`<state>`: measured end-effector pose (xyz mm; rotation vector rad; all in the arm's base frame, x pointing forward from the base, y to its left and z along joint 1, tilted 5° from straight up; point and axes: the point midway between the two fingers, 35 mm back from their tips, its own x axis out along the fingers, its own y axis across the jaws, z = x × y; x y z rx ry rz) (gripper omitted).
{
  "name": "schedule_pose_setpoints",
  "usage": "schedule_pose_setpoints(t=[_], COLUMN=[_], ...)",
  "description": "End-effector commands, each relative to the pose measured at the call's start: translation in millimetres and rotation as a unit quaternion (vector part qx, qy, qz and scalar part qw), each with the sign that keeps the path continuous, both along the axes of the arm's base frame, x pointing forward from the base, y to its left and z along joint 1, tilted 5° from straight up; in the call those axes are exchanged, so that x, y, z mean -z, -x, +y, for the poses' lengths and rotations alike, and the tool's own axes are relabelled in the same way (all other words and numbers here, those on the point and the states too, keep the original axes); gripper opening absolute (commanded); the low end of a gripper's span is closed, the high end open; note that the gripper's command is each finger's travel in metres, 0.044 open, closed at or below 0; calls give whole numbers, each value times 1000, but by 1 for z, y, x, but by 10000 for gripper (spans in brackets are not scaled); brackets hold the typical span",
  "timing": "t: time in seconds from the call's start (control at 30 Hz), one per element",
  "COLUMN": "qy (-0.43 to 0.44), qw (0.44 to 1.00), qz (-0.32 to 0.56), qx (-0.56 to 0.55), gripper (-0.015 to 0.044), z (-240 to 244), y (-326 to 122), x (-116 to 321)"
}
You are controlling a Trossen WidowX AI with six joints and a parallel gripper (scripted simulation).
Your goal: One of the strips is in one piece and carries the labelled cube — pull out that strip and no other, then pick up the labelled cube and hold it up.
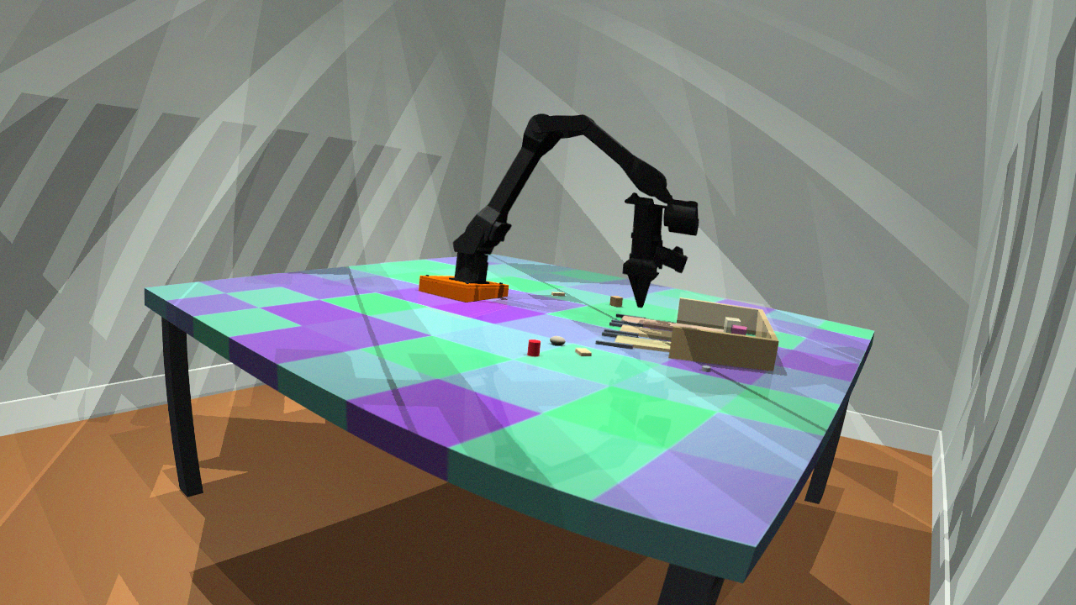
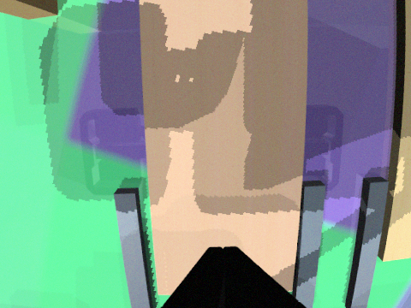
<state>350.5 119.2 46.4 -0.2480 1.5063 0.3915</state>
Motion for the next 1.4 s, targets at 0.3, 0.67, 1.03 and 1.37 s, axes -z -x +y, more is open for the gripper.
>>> schedule_pose_setpoints(t=[0.3,0.67,1.03,1.37], qy=[4,4,4,4], qw=[1000,1000,1000,1000], qz=[7,7,7,7], qx=[-1,-1,-1,-1], gripper=[0,0,0,0], z=[-2,-2,-2,-2], y=[4,4,4,4], x=[26,26,26,27])
